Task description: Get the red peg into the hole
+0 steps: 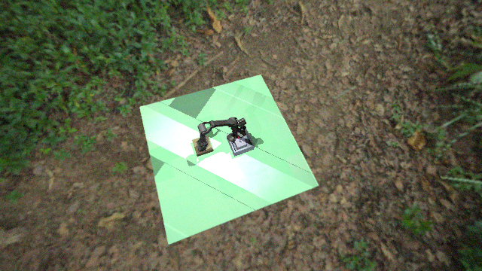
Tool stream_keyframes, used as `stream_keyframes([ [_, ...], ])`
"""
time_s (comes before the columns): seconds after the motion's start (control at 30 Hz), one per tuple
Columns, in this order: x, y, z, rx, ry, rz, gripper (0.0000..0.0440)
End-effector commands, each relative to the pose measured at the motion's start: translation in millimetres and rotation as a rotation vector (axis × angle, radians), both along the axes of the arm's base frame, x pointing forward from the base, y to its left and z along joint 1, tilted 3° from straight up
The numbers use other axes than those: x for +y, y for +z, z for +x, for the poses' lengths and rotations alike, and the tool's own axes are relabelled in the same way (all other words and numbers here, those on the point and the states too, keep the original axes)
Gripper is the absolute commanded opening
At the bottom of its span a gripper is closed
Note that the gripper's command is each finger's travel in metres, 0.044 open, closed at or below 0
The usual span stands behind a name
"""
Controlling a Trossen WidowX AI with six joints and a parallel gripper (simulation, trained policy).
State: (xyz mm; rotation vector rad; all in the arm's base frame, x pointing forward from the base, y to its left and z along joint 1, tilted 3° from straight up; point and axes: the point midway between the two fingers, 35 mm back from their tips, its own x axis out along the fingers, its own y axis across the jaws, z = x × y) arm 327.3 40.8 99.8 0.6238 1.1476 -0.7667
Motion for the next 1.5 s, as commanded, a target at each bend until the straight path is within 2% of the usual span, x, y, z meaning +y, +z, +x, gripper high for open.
stream_keyframes([
  [0.0, -6, -6, 7, 0.012, 0.018, 0.008, 0.0000],
  [0.4, -22, -36, 17, 0.075, 0.111, 0.043, 0.0009],
  [0.47, -23, -41, 17, 0.091, 0.124, 0.052, 0.0040],
  [0.6, -25, -50, 18, 0.115, 0.132, 0.071, 0.0130],
  [0.7, -29, -47, 25, 0.113, 0.147, 0.074, 0.0145],
  [0.73, -30, -46, 28, 0.113, 0.148, 0.079, 0.0164],
  [1.1, -29, -25, 63, 0.106, 0.160, 0.158, 0.0440],
  [1.47, -13, -4, 98, 0.060, 0.209, 0.237, 0.0440],
])
